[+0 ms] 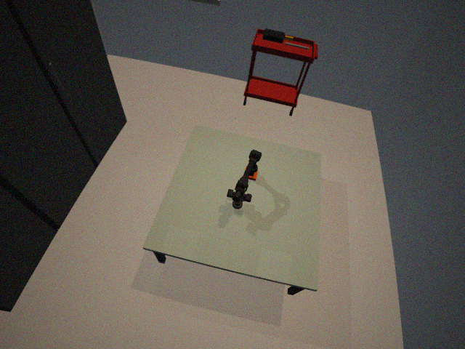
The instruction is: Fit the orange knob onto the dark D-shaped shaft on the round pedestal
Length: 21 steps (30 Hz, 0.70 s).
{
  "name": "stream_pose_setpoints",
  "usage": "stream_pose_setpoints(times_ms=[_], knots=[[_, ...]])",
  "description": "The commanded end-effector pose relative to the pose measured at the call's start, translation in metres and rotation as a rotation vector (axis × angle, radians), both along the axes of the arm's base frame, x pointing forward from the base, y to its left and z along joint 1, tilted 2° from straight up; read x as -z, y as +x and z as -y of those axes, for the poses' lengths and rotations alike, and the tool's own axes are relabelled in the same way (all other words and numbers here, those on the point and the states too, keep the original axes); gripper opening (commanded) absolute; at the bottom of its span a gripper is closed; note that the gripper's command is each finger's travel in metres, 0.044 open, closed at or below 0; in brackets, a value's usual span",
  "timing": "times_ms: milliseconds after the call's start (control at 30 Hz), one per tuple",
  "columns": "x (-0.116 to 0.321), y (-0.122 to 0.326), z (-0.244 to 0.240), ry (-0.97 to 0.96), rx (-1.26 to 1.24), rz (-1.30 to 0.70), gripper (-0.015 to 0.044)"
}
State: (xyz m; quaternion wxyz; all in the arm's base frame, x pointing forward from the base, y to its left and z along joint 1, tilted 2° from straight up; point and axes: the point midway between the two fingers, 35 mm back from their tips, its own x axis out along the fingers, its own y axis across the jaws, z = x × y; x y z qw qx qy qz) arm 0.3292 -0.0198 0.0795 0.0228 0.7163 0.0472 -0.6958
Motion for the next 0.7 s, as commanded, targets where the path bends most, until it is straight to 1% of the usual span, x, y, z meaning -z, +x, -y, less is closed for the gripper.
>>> stream_pose_setpoints(times_ms=[0,367,667], knots=[[0.0003,0.0001,0.0001,-0.001,0.007,0.004,0.0],[0.0015,0.0001,0.0001,-0.003,-0.043,0.006,0.0],[0.0023,-0.0001,0.0,-0.001,0.001,0.004,0.0]])
